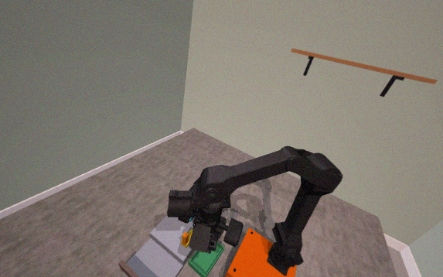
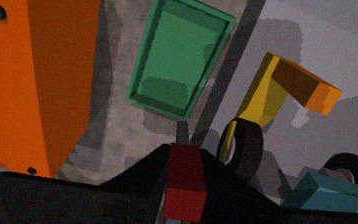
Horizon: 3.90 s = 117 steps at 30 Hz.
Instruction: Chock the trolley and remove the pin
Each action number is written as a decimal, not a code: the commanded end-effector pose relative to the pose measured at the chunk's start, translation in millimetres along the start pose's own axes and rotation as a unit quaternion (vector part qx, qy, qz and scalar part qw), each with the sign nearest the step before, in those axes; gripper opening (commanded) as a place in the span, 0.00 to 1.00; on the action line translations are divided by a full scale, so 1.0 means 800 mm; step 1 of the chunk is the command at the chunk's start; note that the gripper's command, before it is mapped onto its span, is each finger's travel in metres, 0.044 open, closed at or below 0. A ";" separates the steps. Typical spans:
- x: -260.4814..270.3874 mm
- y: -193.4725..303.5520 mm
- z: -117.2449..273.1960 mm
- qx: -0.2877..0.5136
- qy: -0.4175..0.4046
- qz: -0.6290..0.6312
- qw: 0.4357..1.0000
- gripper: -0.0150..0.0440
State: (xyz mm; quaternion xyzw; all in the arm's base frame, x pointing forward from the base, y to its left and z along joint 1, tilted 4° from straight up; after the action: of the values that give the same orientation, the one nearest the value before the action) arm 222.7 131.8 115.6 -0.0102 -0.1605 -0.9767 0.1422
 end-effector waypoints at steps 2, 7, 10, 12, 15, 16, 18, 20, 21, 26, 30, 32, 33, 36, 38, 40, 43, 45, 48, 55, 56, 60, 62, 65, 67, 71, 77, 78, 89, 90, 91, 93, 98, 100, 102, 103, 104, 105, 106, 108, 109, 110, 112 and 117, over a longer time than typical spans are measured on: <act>0.003 0.003 -0.001 -0.014 0.006 0.072 0.997 0.25; 0.004 0.006 -0.002 -0.028 0.014 0.146 0.989 0.25; 0.005 0.008 -0.002 -0.035 0.019 0.190 0.981 0.25; 0.005 0.009 -0.002 -0.040 0.022 0.220 0.974 0.25; 0.005 0.011 -0.003 -0.048 0.027 0.263 0.963 0.25; 0.005 0.012 -0.003 -0.050 0.029 0.278 0.959 0.25; 0.005 0.013 -0.003 -0.055 0.033 0.306 0.950 0.25; 0.006 0.014 -0.003 -0.059 0.037 0.335 0.940 0.25; 0.006 0.015 -0.003 -0.061 0.039 0.349 0.934 0.25; 0.006 0.018 -0.004 -0.070 0.052 0.418 0.904 0.25; 0.006 0.020 -0.004 -0.076 0.064 0.471 0.877 0.25; 0.006 0.022 -0.004 -0.078 0.070 0.497 0.862 0.25; 0.006 0.022 -0.004 -0.079 0.073 0.510 0.854 0.25; 0.007 0.024 -0.004 -0.082 0.083 0.547 0.829 0.25; 0.007 0.025 -0.004 -0.083 0.090 0.572 0.811 0.25; 0.007 0.026 -0.004 -0.084 0.095 0.587 0.799 0.25; 0.007 0.026 -0.004 -0.084 0.095 0.589 0.798 0.25; 0.007 0.026 -0.004 -0.084 0.095 0.589 0.798 0.25; 0.009 0.025 -0.007 -0.084 0.096 0.592 0.796 0.25; 0.024 0.017 -0.028 -0.088 0.099 0.616 0.777 0.25; 0.024 0.017 -0.029 -0.088 0.099 0.616 0.776 0.25; 0.024 0.017 -0.031 -0.093 0.105 0.616 0.775 0.25; 0.024 0.017 -0.037 -0.106 0.121 0.613 0.773 0.25; 0.022 0.015 -0.048 -0.126 0.149 0.609 0.769 0.25; 0.020 0.011 -0.056 -0.134 0.162 0.607 0.766 0.25; 0.018 0.002 -0.069 -0.138 0.168 0.606 0.765 0.25; 0.014 -0.014 -0.087 -0.138 0.169 0.606 0.765 0.25; 0.014 -0.017 -0.090 -0.138 0.169 0.606 0.765 0.25; 0.014 -0.025 -0.101 -0.138 0.169 0.606 0.765 0.43; 0.014 -0.025 -0.101 -0.138 0.169 0.606 0.765 0.48; 0.014 -0.024 -0.102 -0.138 0.169 0.606 0.765 0.52; 0.014 -0.022 -0.102 -0.138 0.169 0.606 0.765 0.58; 0.014 -0.018 -0.105 -0.138 0.169 0.606 0.765 0.58; 0.014 -0.016 -0.106 -0.138 0.169 0.606 0.765 0.58; 0.014 -0.015 -0.107 -0.138 0.169 0.606 0.765 0.58; 0.015 -0.014 -0.107 -0.138 0.169 0.606 0.765 0.58; 0.015 -0.013 -0.107 -0.138 0.169 0.606 0.765 0.58; 0.015 -0.012 -0.108 -0.138 0.168 0.606 0.765 0.58; 0.015 -0.012 -0.108 -0.138 0.168 0.606 0.765 0.58; 0.015 -0.010 -0.109 -0.138 0.168 0.606 0.765 0.58; 0.015 -0.010 -0.110 -0.138 0.168 0.606 0.765 0.58; 0.015 -0.009 -0.110 -0.138 0.168 0.606 0.765 0.58; 0.015 -0.008 -0.111 -0.138 0.168 0.606 0.765 0.58; 0.016 -0.004 -0.114 -0.138 0.168 0.606 0.765 0.58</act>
State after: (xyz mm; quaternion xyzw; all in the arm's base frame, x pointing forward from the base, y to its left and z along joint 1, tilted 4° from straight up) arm 213.0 104.5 30.6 0.0397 0.0398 -0.6867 0.7248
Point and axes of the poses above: the point midway between the two fingers, 35 mm back from their tips, its own z axis back along the fingers, its own x axis across the jaws, y = z × x, the point moved 5 cm from there along z, back along the fingers, and after that the axes turned 3 degrees about z, right-handed, at the moved point
